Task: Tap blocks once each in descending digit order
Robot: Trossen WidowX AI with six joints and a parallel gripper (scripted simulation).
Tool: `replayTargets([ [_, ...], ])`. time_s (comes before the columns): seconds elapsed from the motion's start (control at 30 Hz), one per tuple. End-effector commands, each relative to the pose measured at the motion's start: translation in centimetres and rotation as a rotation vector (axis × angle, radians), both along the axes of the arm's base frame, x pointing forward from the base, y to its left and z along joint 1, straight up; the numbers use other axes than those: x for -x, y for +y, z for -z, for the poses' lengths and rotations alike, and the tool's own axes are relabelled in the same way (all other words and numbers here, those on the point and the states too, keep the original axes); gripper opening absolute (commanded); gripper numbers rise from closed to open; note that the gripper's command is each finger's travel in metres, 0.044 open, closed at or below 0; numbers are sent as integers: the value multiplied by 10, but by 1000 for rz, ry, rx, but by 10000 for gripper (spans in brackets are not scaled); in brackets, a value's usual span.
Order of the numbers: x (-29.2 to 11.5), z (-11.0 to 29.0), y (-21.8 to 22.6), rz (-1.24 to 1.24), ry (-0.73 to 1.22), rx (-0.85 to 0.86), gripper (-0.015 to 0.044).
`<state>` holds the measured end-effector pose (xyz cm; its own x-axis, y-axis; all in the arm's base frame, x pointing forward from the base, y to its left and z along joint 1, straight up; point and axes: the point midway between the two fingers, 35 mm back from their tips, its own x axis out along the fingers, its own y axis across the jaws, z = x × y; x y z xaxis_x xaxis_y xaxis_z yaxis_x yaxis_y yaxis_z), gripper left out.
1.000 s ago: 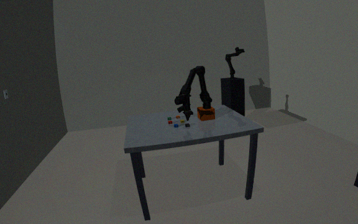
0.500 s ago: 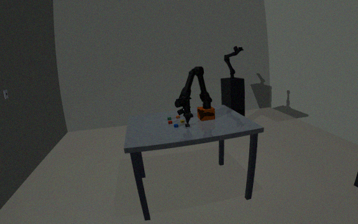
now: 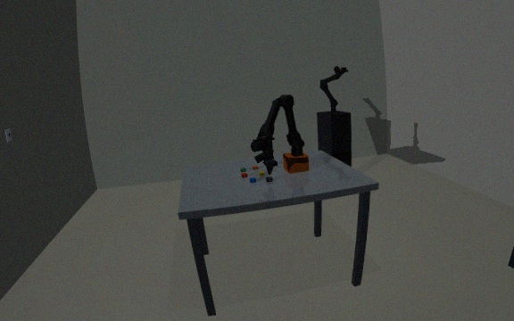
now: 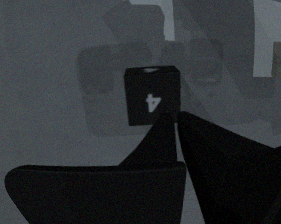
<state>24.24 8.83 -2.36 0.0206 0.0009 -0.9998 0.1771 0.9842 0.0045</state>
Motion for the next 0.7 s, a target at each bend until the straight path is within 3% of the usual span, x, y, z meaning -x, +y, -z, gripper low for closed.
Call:
replayTargets([
  [0.0,-1,-11,1,5,-2,-2,20],
  [0.17,0,-85,1,5,-3,-2,20],
  [0.43,-7,-90,-7,10,-8,0,20],
  [0.67,-58,-96,-80,49,-42,31,20],
])
